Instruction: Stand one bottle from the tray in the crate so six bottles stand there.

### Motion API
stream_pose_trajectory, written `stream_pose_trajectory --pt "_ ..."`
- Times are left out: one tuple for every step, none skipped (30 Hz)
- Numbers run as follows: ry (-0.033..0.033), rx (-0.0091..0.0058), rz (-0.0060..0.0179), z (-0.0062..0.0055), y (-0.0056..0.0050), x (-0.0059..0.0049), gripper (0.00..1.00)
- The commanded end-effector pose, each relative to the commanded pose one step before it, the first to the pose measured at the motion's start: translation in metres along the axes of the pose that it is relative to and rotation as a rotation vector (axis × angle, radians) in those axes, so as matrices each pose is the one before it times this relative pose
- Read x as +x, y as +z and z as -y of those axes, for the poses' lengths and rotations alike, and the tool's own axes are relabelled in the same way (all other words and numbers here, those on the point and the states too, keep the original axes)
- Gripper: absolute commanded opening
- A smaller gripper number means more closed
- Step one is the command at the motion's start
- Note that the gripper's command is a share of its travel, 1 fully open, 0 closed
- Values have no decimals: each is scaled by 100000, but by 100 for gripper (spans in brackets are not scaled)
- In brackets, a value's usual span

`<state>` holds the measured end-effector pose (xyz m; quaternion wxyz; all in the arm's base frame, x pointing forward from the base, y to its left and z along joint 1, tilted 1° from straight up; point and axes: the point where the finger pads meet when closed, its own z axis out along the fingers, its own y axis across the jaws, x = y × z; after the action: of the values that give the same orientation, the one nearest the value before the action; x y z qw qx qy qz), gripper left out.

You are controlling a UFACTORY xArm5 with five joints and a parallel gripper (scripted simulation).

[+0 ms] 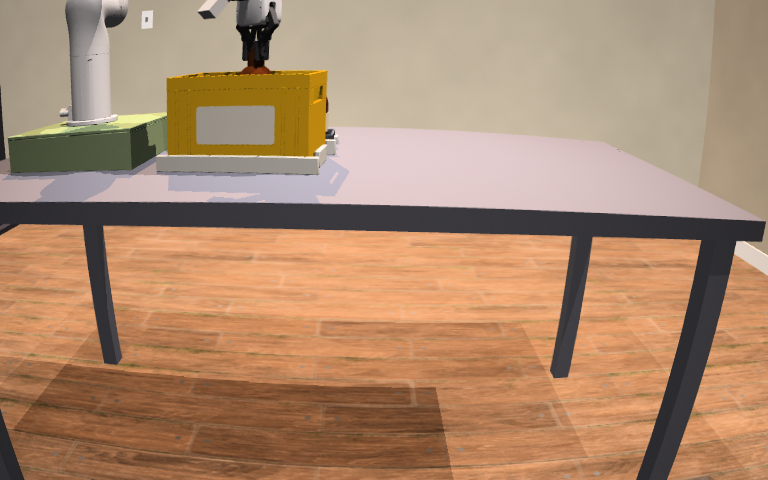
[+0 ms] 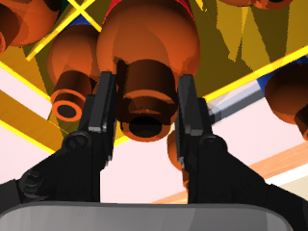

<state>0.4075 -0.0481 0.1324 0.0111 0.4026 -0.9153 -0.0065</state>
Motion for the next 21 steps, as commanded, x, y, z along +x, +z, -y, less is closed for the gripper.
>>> stream_pose_trajectory --pt "1 335 243 104 -82 -72 0" --pt "0 0 0 1 34 1 0" --pt "0 0 0 1 40 1 0" --pt "0 0 0 1 46 1 0" --pt "0 0 0 1 53 1 0" --pt "0 0 0 1 59 2 0" --pt "0 0 0 1 65 2 0" --pt "0 0 0 1 71 2 0" --pt "0 0 0 1 77 2 0" --pt "0 0 0 1 83 3 0" --pt "0 0 0 0 88 3 0" --pt "0 0 0 0 93 1 0" --pt "0 0 0 0 98 -2 0" --pt "0 0 0 0 103 -2 0" --pt "0 0 0 0 0 0 0" --pt "0 0 0 0 0 0 0" --pt "0 0 0 0 107 -2 0" --pt "0 0 0 -1 111 -1 0" --pt "0 0 0 -1 114 -1 0" --pt "0 0 0 -1 117 -1 0" --pt "0 0 0 -2 119 -1 0"
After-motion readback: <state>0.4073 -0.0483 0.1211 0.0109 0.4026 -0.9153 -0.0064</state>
